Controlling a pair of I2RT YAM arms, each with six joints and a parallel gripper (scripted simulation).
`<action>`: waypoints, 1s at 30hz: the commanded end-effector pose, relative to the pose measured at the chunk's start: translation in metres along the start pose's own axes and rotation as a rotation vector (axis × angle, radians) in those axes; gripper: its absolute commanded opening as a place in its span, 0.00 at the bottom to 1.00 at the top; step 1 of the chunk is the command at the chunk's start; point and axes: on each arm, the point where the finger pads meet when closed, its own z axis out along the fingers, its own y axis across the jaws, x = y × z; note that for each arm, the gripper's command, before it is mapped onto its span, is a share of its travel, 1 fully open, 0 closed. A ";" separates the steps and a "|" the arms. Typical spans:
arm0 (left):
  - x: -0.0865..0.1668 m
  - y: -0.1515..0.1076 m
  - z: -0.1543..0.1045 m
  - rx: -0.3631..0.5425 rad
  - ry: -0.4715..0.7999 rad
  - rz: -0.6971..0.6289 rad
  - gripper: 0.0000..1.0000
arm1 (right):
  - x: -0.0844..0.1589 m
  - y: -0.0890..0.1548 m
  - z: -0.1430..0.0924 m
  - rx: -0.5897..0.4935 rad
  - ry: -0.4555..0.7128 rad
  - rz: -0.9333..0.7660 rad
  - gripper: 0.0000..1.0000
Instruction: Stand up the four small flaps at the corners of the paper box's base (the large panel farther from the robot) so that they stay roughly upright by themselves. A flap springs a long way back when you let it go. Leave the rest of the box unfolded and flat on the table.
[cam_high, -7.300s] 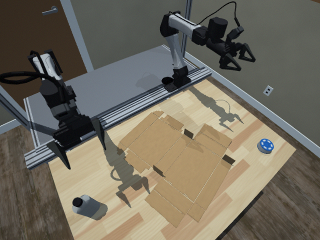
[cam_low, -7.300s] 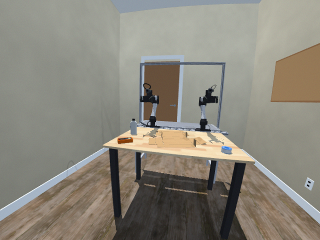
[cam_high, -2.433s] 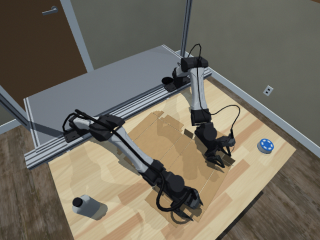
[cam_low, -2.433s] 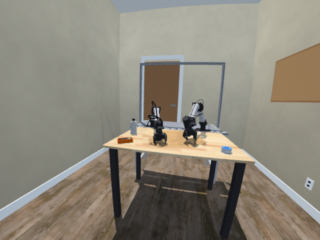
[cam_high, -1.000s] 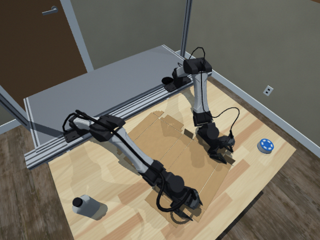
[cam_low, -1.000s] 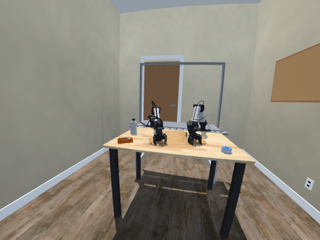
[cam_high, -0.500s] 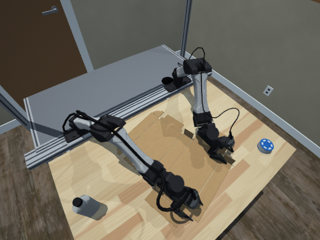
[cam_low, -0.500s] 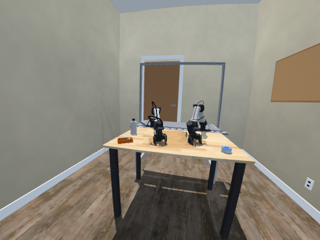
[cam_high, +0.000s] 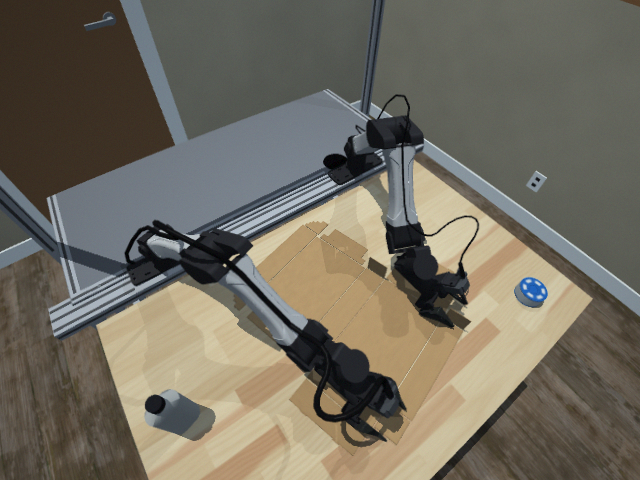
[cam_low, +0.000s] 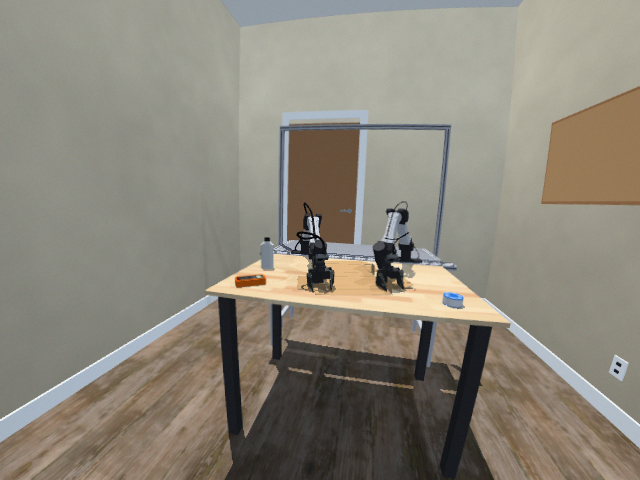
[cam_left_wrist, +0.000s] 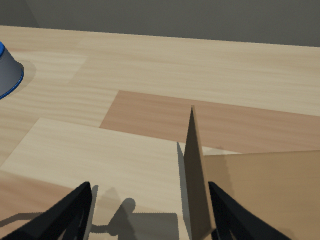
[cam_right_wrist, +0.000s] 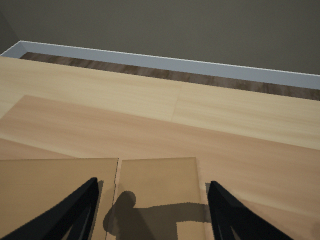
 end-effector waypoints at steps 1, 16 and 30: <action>-0.006 0.001 0.002 -0.021 -0.004 0.011 0.76 | -0.011 0.010 0.001 -0.009 -0.015 0.008 0.76; -0.006 0.001 0.002 -0.020 -0.004 0.011 0.76 | -0.054 0.019 -0.017 -0.019 -0.071 0.012 0.76; -0.006 0.002 0.002 -0.021 -0.004 0.011 0.76 | -0.066 0.022 -0.023 -0.017 -0.071 0.010 0.76</action>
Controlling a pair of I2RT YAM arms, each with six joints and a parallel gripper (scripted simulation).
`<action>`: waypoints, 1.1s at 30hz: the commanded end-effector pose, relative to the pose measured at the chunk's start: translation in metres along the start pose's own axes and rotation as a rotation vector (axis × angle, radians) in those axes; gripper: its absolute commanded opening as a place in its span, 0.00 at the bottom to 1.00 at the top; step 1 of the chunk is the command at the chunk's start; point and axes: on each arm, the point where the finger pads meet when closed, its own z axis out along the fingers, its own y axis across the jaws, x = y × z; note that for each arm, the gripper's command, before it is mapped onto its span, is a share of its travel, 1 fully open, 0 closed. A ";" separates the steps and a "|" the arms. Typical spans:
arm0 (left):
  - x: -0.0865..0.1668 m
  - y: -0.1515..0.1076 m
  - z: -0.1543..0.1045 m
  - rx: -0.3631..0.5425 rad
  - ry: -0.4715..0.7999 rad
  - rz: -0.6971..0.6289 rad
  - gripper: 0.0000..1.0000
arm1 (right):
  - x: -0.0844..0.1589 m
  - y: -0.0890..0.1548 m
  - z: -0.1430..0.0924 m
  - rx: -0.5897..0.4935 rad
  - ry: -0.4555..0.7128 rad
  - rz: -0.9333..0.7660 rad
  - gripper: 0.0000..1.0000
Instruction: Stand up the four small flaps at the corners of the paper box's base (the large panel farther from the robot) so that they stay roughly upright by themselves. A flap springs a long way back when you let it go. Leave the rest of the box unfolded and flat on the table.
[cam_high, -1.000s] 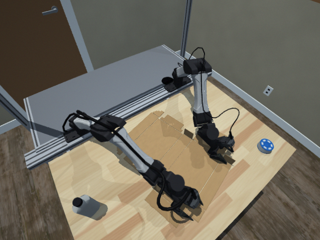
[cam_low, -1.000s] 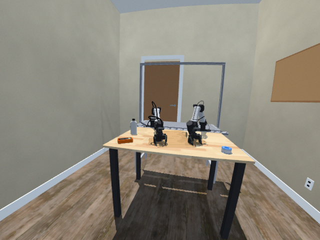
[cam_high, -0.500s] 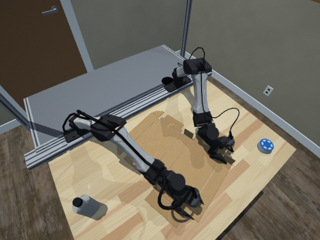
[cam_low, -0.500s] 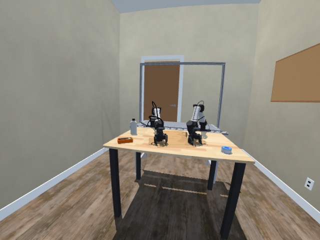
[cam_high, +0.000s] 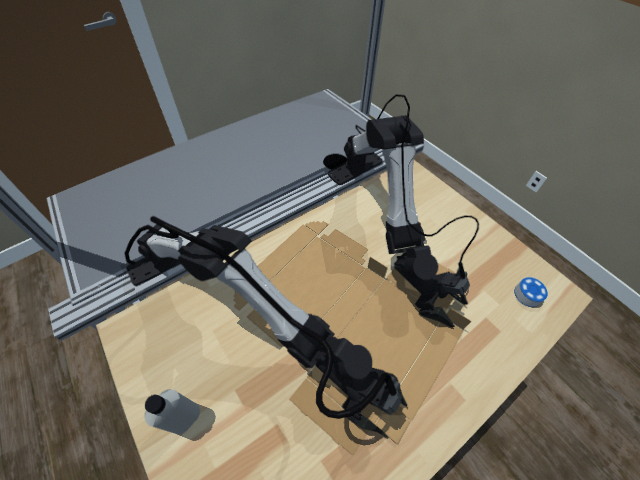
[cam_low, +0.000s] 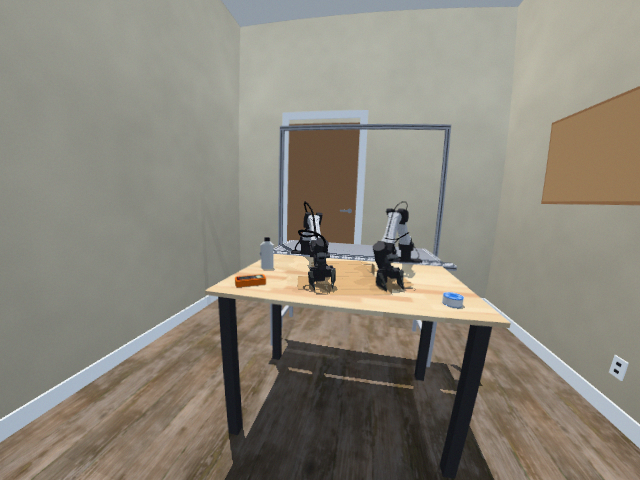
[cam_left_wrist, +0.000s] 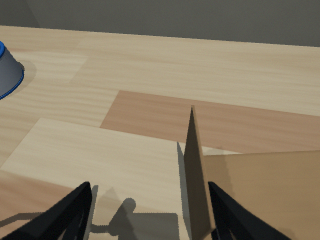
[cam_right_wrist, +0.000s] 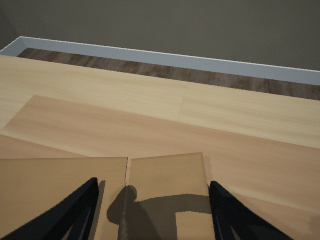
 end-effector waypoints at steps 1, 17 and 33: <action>-0.006 0.001 0.002 -0.019 -0.004 0.011 0.76 | -0.062 0.016 -0.020 -0.018 -0.094 0.008 0.76; -0.006 0.001 0.002 -0.019 -0.004 0.011 0.76 | -0.075 0.024 -0.028 -0.017 -0.095 0.011 0.76; -0.006 0.001 0.002 -0.019 -0.004 0.011 0.76 | -0.083 0.043 -0.033 -0.018 -0.096 0.013 0.76</action>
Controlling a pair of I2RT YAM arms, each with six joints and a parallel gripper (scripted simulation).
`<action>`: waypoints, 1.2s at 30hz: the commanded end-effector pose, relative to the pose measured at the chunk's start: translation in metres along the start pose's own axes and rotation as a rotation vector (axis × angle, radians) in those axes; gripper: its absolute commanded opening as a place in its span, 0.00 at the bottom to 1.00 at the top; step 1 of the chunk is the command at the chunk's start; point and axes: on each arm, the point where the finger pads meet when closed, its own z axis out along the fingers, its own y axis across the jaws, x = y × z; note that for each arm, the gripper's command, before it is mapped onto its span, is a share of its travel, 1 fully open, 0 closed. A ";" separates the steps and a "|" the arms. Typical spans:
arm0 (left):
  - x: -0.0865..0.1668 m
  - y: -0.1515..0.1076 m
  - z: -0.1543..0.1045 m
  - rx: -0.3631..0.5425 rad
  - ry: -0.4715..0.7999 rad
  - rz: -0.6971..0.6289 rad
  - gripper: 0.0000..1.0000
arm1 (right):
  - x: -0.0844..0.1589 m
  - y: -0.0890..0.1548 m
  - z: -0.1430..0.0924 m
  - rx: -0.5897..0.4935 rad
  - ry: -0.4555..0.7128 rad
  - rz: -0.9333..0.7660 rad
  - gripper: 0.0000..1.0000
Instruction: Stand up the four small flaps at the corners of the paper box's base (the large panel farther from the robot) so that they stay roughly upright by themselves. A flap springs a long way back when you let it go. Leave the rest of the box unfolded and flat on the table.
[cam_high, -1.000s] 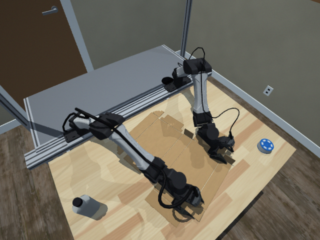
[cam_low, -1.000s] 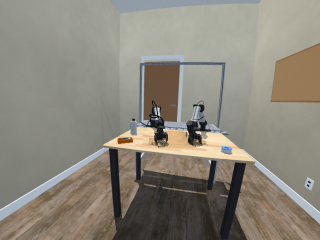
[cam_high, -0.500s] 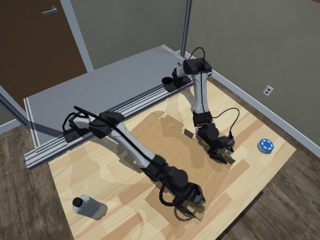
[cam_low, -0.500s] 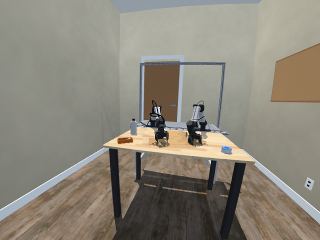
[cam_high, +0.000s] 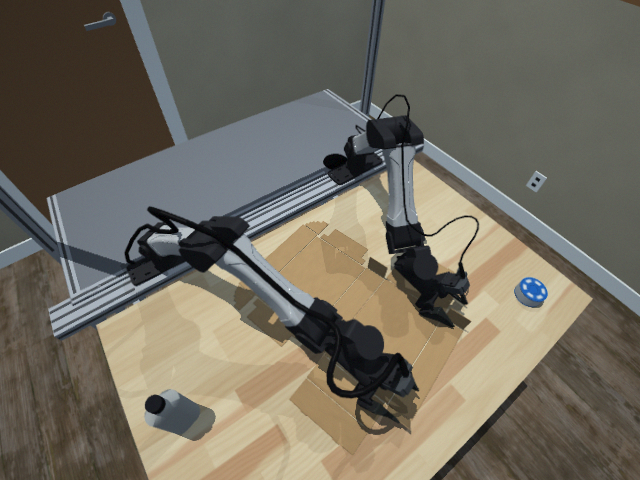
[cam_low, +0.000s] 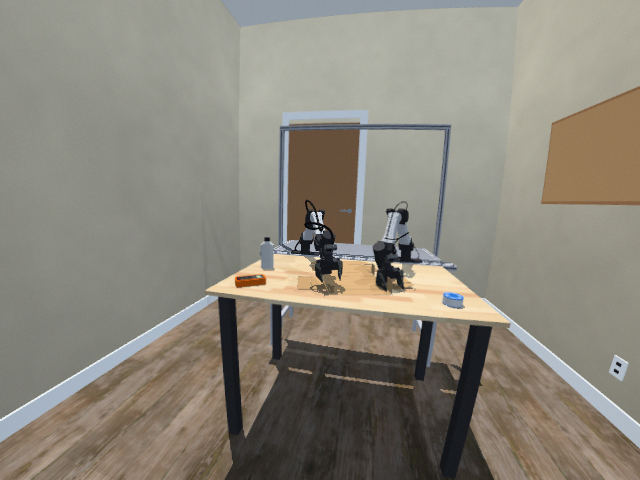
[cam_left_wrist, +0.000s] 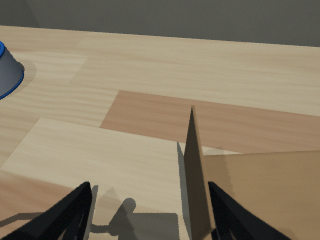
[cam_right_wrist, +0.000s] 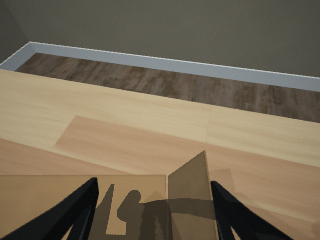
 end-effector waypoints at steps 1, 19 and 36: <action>-0.006 0.001 0.002 -0.019 -0.004 0.011 0.76 | -0.056 0.012 -0.019 -0.005 -0.086 0.016 0.76; -0.006 0.001 0.002 -0.019 -0.004 0.011 0.76 | -0.045 0.034 -0.015 -0.001 -0.060 0.015 0.76; -0.006 0.001 0.002 -0.019 -0.004 0.011 0.76 | -0.027 0.042 -0.003 -0.001 -0.058 0.015 0.60</action>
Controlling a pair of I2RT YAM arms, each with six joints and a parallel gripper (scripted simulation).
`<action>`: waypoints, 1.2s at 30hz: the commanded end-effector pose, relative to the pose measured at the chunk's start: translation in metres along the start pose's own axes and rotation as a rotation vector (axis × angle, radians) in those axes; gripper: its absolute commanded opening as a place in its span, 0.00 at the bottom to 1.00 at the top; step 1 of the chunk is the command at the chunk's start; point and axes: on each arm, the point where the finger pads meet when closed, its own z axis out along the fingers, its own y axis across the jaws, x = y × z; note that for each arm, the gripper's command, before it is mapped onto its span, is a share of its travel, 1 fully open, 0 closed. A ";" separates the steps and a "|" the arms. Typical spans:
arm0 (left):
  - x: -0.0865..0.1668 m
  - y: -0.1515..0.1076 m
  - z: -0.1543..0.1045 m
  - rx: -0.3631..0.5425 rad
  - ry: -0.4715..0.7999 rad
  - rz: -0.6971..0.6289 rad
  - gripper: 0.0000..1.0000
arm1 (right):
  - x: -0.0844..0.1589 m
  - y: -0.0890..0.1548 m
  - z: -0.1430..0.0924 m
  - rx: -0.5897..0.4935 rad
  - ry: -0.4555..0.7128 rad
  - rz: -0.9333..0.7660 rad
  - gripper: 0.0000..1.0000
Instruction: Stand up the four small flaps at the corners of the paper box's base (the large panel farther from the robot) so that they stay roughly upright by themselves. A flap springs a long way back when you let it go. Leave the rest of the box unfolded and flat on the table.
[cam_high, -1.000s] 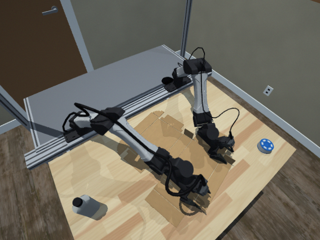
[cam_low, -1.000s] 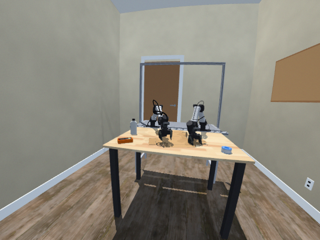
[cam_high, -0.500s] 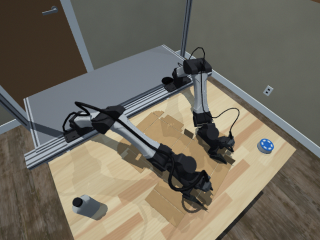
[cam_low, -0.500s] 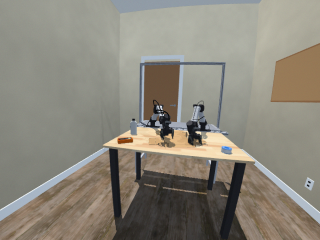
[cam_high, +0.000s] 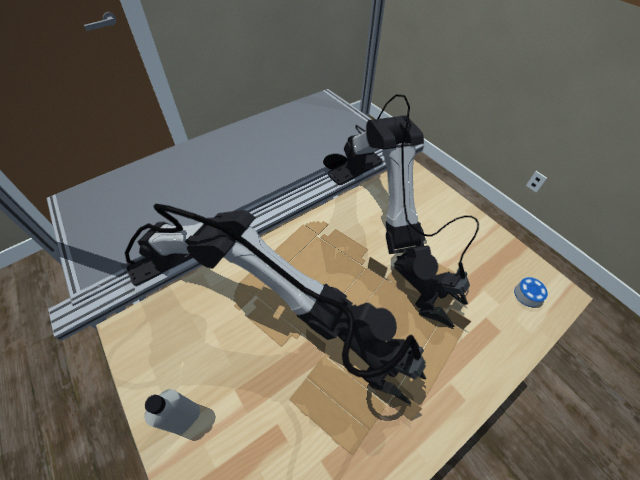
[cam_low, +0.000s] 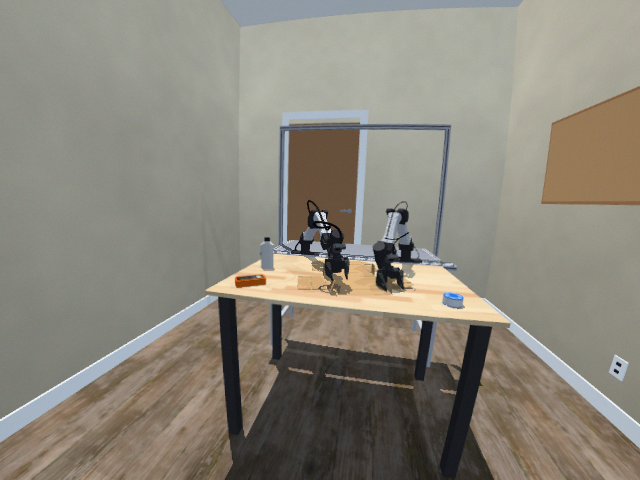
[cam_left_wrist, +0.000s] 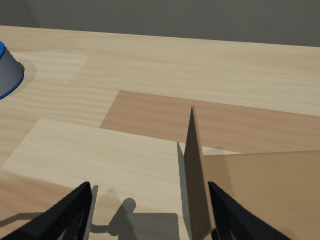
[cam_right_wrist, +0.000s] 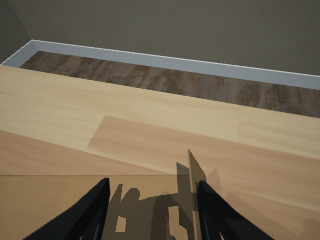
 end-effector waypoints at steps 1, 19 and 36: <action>-0.006 0.001 0.002 -0.019 -0.004 0.011 0.76 | -0.010 0.005 0.005 -0.002 -0.043 0.013 0.58; -0.006 0.001 0.002 -0.019 -0.004 0.011 0.76 | -0.006 0.011 0.007 -0.006 -0.058 0.016 0.48; -0.006 0.001 0.002 -0.019 -0.004 0.011 0.76 | 0.007 0.011 0.014 -0.010 -0.059 0.018 0.48</action>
